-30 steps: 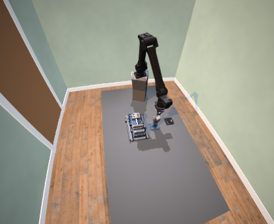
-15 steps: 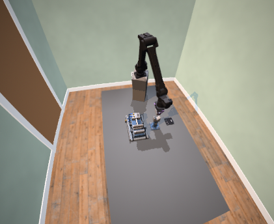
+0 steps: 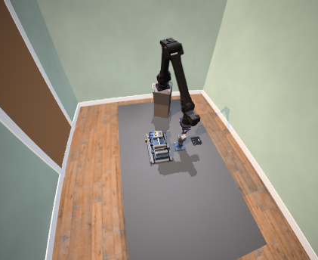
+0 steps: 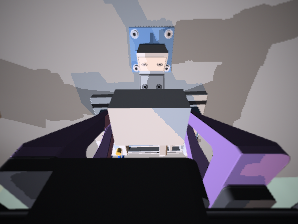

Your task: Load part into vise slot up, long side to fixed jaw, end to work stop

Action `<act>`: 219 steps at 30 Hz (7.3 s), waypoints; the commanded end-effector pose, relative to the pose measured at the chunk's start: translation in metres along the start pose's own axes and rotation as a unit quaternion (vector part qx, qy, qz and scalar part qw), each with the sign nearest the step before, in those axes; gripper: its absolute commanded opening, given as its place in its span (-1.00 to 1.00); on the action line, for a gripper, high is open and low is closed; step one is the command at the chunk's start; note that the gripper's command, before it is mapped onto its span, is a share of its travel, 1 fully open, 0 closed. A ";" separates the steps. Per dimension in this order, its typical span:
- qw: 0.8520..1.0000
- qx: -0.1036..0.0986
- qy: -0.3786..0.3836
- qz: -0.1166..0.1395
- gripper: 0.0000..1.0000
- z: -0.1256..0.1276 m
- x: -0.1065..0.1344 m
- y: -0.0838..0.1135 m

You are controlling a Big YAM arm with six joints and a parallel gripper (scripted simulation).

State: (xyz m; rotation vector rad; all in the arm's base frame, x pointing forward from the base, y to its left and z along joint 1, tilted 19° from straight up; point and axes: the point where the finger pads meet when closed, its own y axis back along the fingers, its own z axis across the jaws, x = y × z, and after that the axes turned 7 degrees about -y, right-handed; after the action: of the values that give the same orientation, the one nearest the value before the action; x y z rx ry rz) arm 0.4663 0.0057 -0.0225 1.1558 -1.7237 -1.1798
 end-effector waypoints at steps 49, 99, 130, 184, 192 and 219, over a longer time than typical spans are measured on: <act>0.998 0.017 0.000 0.055 -1.00 -0.012 -0.011 0.005; 0.950 0.049 -0.001 0.308 -1.00 -0.009 -0.013 0.004; 0.927 0.061 -0.003 0.369 -1.00 -0.011 -0.014 0.008; 0.926 0.061 -0.003 0.373 -1.00 -0.010 -0.013 0.009; 0.926 0.061 -0.002 0.373 -1.00 -0.010 -0.013 0.008; 0.924 0.051 -0.004 0.378 -1.00 -0.009 -0.001 -0.015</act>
State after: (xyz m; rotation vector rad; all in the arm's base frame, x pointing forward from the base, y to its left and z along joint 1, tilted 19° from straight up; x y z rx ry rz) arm 0.4715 0.0058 -0.0311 0.4400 -1.9801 -0.6175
